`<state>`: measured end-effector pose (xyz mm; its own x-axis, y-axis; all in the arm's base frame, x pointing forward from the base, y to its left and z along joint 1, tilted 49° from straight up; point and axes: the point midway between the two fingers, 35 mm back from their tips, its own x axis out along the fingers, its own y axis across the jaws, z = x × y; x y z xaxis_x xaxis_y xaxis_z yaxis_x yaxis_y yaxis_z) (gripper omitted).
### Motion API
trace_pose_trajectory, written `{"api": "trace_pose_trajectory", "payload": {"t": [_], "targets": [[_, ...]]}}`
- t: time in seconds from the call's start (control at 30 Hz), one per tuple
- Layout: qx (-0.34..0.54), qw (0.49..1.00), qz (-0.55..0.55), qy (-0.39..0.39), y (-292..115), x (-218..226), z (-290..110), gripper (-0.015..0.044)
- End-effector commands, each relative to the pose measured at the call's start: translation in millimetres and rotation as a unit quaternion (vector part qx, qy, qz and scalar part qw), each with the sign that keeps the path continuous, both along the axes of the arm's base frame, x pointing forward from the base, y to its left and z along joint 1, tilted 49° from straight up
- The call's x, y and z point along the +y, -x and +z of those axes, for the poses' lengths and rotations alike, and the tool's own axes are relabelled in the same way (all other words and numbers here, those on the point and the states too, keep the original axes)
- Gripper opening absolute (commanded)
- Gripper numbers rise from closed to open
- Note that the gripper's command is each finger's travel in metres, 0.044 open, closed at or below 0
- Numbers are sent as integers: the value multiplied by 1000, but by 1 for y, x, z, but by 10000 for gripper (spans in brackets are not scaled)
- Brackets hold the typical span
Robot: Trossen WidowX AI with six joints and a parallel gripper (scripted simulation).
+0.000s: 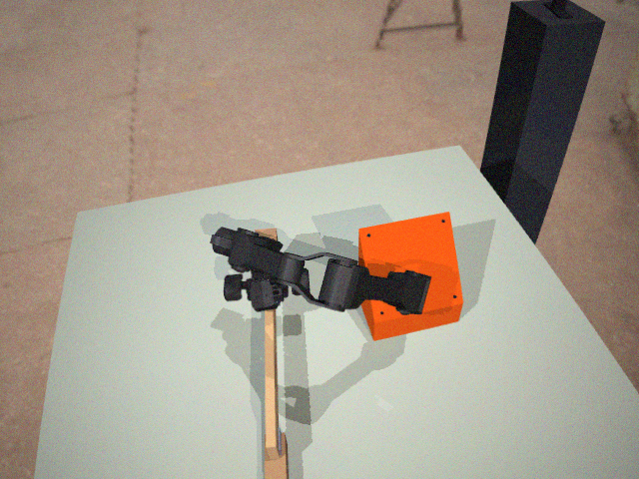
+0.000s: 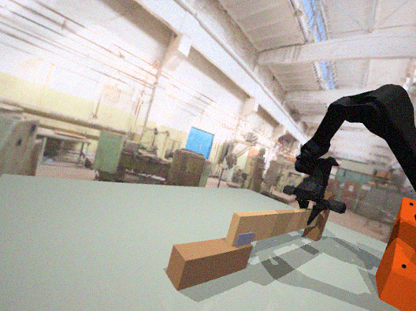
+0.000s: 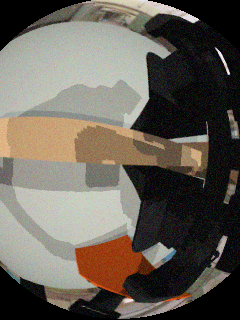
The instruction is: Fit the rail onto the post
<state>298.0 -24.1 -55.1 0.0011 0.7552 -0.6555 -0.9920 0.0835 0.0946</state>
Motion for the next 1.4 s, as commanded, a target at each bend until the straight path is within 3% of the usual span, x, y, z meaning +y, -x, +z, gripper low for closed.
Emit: {"api": "trace_pose_trajectory", "payload": {"t": [0.0,1.37], "targets": [[-3,1000,-1,1,-2,-4,0,0],[-3,1000,-1,2,0,-11,-9,0]]}}
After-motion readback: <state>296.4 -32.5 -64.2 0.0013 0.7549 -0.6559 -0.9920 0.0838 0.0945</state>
